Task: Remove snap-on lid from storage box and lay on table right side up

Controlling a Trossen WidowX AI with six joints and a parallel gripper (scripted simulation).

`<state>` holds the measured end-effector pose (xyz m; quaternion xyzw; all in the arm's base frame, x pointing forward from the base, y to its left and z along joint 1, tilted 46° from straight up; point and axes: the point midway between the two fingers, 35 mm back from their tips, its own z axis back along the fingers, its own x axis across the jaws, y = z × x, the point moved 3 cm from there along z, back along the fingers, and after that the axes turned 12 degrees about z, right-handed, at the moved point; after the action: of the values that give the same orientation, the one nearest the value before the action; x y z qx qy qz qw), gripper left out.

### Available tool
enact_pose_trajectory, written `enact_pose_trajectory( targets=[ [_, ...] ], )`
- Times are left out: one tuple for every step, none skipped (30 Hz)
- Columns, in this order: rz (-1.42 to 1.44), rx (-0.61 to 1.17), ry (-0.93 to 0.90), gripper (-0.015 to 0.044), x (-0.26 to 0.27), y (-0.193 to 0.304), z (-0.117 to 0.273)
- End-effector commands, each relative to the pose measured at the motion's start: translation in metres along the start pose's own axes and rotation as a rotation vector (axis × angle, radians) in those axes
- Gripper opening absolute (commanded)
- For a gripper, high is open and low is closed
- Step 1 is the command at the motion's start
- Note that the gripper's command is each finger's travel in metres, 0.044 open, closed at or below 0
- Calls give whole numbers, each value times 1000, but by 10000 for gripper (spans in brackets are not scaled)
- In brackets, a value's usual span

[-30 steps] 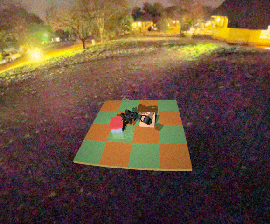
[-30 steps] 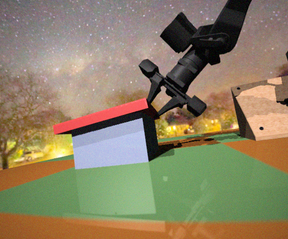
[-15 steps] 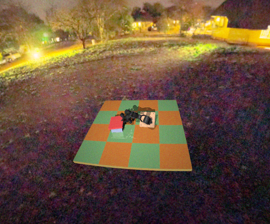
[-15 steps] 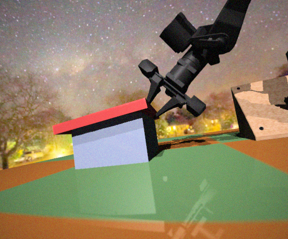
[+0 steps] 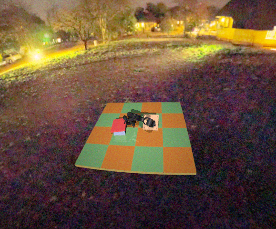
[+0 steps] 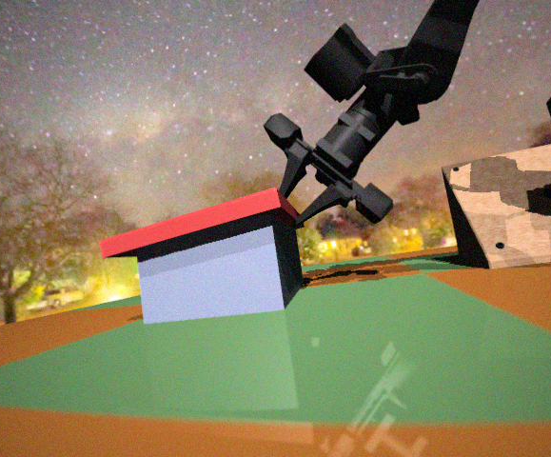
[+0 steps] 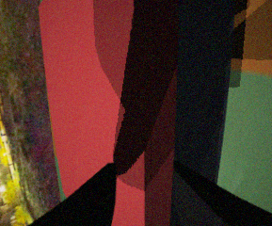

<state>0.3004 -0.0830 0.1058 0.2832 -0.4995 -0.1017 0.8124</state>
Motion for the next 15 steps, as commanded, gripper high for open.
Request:
enact_pose_trajectory(
  targets=[
    [-3, 0, 1, 0, 0, 0, -1],
    [-3, 0, 1, 0, 0, 0, -1],
    [-3, 0, 1, 0, 0, 0, -1],
    [-1, -2, -2, 0, 1, 0, 0],
    [-1, -3, -2, 0, 1, 0, 1],
    [-1, -3, -3, 0, 2, 0, 2],
    [-1, -3, -3, 0, 3, -1, 3],
    [-1, -3, -3, 0, 4, -1, 3],
    [-1, -4, -3, 0, 5, -1, 4],
    [-1, -4, -3, 0, 6, -1, 5],
    [-1, -4, -3, 0, 7, -1, 6],
    [-1, -4, -3, 0, 8, -2, 7],
    [-1, -4, -3, 0, 10, -2, 7],
    [-1, -4, -3, 0, 11, -2, 8],
    [-1, -4, -3, 0, 12, -2, 9]
  ],
)
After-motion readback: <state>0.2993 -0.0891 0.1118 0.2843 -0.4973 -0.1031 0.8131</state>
